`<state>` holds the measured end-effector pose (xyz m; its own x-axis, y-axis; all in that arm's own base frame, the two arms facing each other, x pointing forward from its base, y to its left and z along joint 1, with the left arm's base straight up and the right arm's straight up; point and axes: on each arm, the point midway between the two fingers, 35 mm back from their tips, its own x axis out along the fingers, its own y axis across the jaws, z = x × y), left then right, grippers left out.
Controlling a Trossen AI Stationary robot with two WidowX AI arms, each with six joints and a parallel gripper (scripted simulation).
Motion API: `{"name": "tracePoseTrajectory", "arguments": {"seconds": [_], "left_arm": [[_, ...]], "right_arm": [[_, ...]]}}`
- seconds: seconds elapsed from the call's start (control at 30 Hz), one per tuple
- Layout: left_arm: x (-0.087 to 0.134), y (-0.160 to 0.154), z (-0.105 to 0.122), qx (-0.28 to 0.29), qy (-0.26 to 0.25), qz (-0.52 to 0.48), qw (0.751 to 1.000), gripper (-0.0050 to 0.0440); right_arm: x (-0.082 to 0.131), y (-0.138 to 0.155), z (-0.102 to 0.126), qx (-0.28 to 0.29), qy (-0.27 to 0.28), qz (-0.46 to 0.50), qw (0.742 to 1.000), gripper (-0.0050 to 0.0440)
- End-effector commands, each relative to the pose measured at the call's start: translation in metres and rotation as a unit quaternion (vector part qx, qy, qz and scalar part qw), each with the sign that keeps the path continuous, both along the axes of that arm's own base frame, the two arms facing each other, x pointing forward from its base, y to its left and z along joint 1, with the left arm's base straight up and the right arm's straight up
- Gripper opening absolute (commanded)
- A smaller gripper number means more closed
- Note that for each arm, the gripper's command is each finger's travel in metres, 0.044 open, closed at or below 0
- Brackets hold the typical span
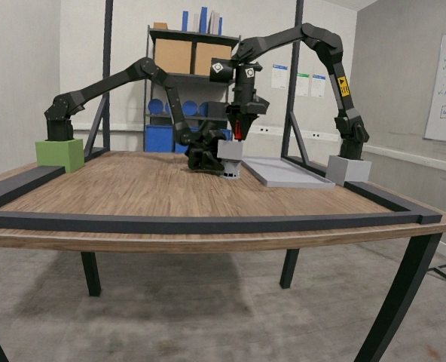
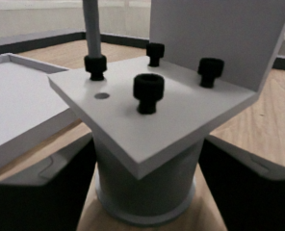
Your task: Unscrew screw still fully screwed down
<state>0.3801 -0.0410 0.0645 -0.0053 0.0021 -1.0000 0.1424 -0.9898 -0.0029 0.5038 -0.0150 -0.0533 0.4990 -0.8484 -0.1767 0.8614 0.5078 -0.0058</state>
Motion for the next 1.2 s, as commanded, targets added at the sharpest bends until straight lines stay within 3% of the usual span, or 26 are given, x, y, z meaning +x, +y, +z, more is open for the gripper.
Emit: {"name": "tracePoseTrajectory", "arguments": {"seconds": [0.0,0.93,1.07,1.17], "left_arm": [[0.0042,-0.0008,0.0154,-0.005,-0.024,-0.004,1.000,0.0250],[0.0066,-0.0025,0.0229,-0.006,-0.030,-0.003,1.000,0.0250],[0.0039,-0.0014,0.0145,-0.003,-0.018,-0.003,1.000,0.0250],[0.0054,-0.0032,0.0220,-0.006,-0.028,-0.003,1.000,0.0250]], "right_arm": [[0.0066,-0.0010,0.0141,0.004,-0.018,-0.003,1.000,0.0245],[0.0066,-0.0010,0.0141,0.004,-0.018,-0.003,1.000,0.0245],[0.0066,-0.0010,0.0141,0.004,-0.018,-0.003,1.000,0.0245],[0.0066,-0.0010,0.0141,0.004,-0.018,-0.003,1.000,0.0245]]}}
